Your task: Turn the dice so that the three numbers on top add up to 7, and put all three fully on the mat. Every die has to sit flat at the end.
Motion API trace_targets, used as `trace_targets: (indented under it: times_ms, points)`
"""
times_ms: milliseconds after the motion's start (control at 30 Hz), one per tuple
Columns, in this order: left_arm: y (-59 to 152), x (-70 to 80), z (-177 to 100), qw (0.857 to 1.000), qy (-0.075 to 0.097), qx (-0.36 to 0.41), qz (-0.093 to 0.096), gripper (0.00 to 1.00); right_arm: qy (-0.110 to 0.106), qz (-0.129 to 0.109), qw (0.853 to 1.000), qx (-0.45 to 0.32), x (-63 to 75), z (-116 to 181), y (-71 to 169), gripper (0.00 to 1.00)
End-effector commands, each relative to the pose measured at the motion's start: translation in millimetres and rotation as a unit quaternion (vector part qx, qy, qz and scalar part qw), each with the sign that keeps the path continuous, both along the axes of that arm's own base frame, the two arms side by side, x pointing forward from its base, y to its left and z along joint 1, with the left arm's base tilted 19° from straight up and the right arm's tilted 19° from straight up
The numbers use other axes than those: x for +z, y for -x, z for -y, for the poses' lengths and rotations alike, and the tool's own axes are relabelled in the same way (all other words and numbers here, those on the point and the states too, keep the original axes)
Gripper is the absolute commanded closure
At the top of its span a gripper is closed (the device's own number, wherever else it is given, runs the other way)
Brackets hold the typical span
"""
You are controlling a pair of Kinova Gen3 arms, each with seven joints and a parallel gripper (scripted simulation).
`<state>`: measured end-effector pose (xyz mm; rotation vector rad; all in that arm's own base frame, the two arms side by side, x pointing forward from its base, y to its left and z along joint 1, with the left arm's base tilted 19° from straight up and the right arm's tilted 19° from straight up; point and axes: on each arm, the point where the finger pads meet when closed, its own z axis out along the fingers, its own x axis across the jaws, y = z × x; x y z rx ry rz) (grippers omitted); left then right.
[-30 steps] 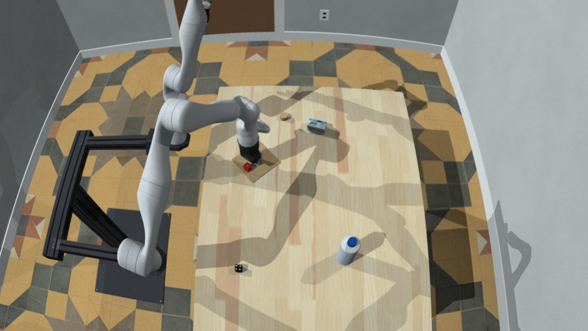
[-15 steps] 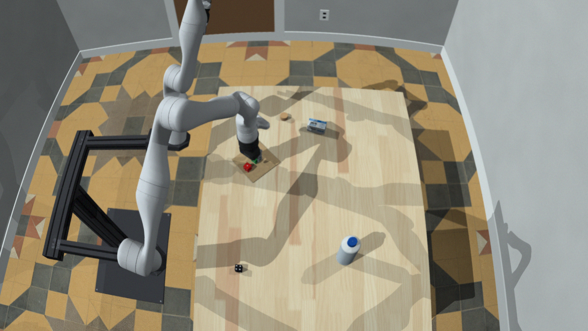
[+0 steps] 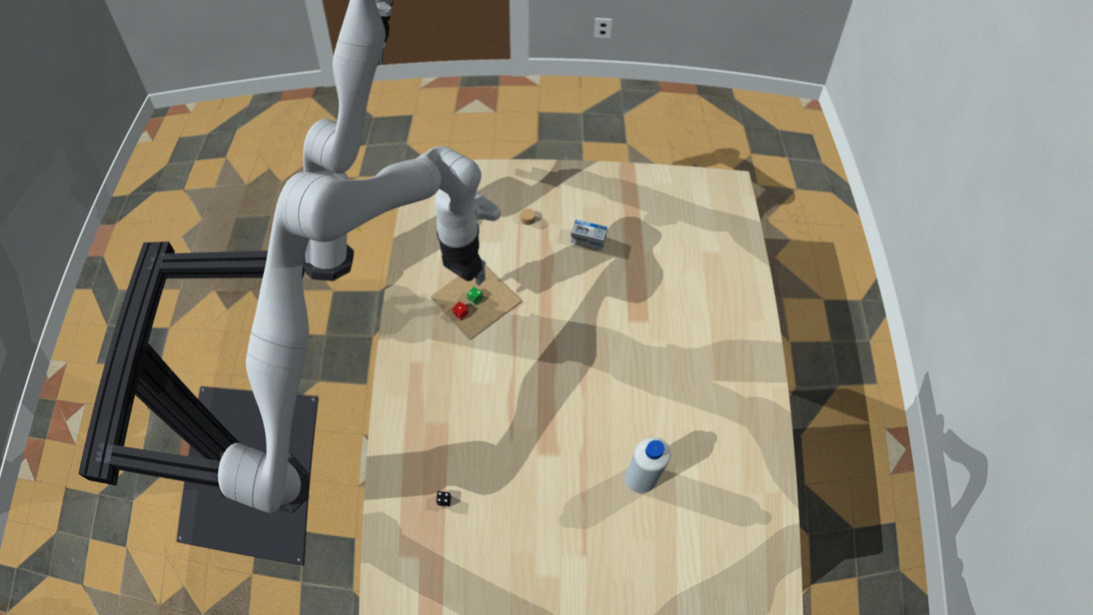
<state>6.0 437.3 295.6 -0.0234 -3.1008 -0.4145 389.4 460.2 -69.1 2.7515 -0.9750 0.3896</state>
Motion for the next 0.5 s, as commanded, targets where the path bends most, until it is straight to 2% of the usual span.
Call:
trace_targets:
  times_ms: [0, 133, 167, 467]
  points:
    - [0.2, 0.7, -0.2, 1.0, -0.001, 0.0, 0.0, 0.0, -0.001, 0.0, 1.0, 0.0, 4.6, -2.0, 0.6, 0.21]
    - [0.2, 0.7, -0.2, 1.0, -0.001, 0.0, 0.0, 0.0, -0.001, 0.0, 1.0, 0.0, 6.1, -2.4, 0.9, 0.21]
    - [0.2, 0.7, -0.2, 1.0, -0.001, 0.0, 0.0, 0.0, -0.001, 0.0, 1.0, 0.0, 6.1, -2.4, 0.9, 0.0]
    - [0.2, 0.7, -0.2, 1.0, -0.001, 0.0, 0.0, 0.0, -0.001, 0.0, 1.0, 0.0, 6.1, -2.4, 0.9, 0.0]
